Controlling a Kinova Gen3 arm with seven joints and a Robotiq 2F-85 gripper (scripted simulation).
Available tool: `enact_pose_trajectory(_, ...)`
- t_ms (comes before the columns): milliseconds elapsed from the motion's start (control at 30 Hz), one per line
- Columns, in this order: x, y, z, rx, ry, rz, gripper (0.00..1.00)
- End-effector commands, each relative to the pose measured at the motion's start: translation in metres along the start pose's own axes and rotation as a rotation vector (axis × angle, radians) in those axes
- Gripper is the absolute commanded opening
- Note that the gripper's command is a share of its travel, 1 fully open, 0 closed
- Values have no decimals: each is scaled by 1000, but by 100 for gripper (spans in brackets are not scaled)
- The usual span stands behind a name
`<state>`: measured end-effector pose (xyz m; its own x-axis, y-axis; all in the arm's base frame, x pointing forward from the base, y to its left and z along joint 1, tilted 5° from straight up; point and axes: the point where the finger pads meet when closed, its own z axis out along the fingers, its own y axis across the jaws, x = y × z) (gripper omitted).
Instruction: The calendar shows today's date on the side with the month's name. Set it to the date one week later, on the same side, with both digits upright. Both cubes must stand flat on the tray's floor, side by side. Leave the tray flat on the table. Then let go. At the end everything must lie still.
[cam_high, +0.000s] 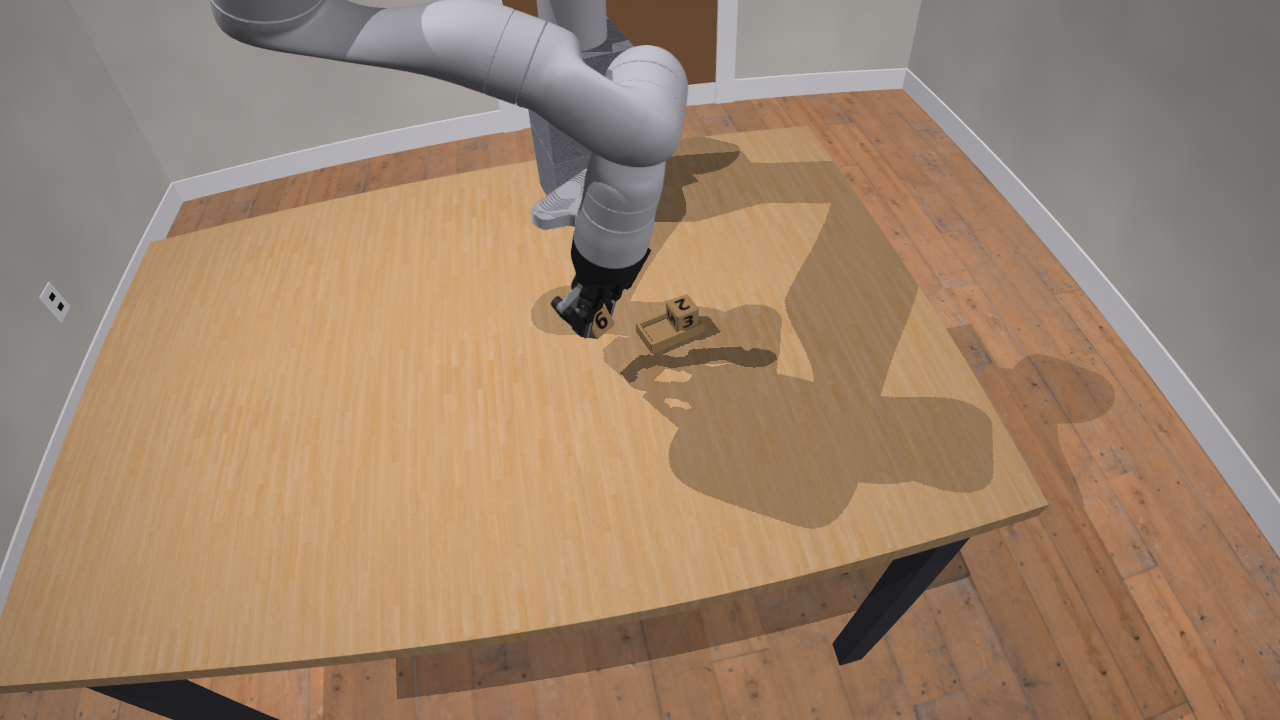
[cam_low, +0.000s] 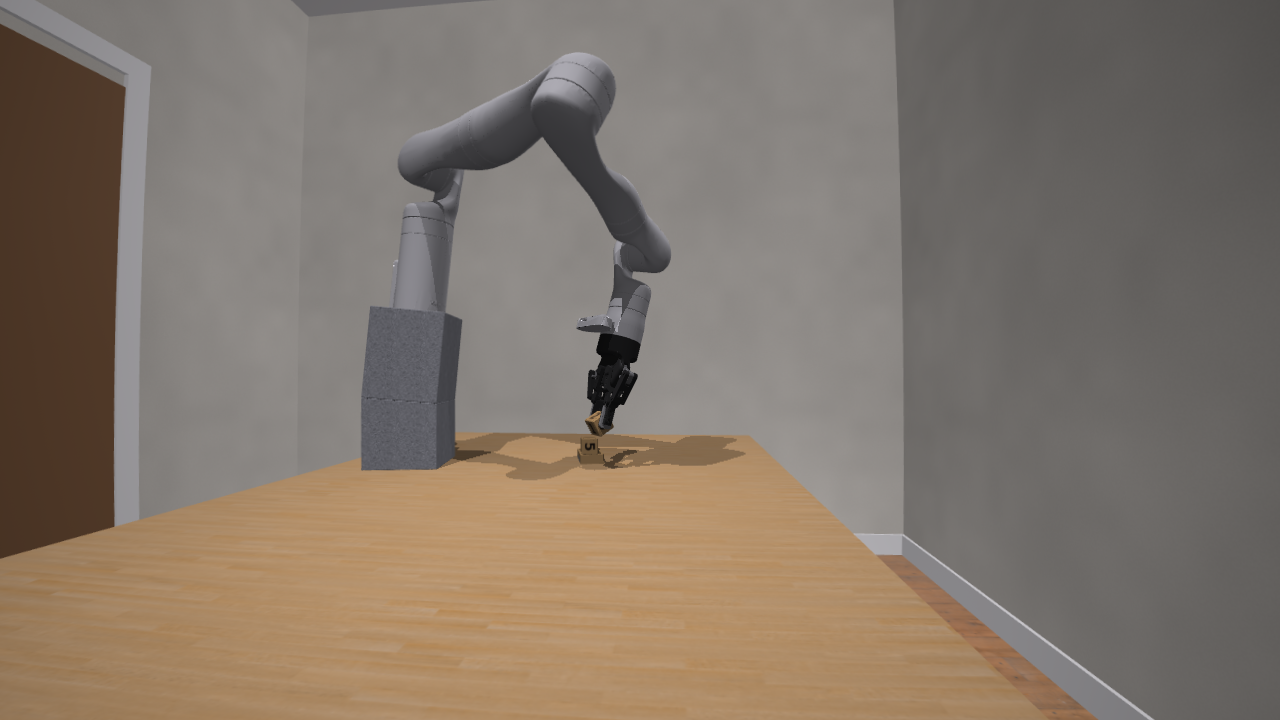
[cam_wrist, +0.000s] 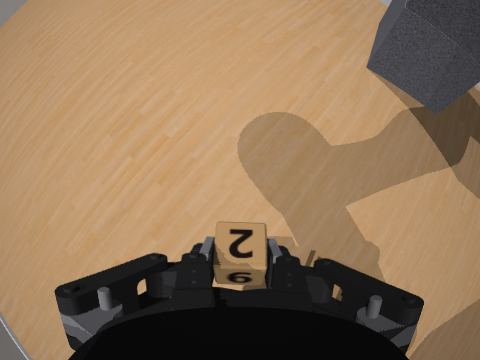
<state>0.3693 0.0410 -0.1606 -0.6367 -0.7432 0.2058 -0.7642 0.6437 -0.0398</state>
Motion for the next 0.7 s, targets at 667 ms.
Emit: enact_pose_trajectory(667,10,-6,3,0,-167,12,28)
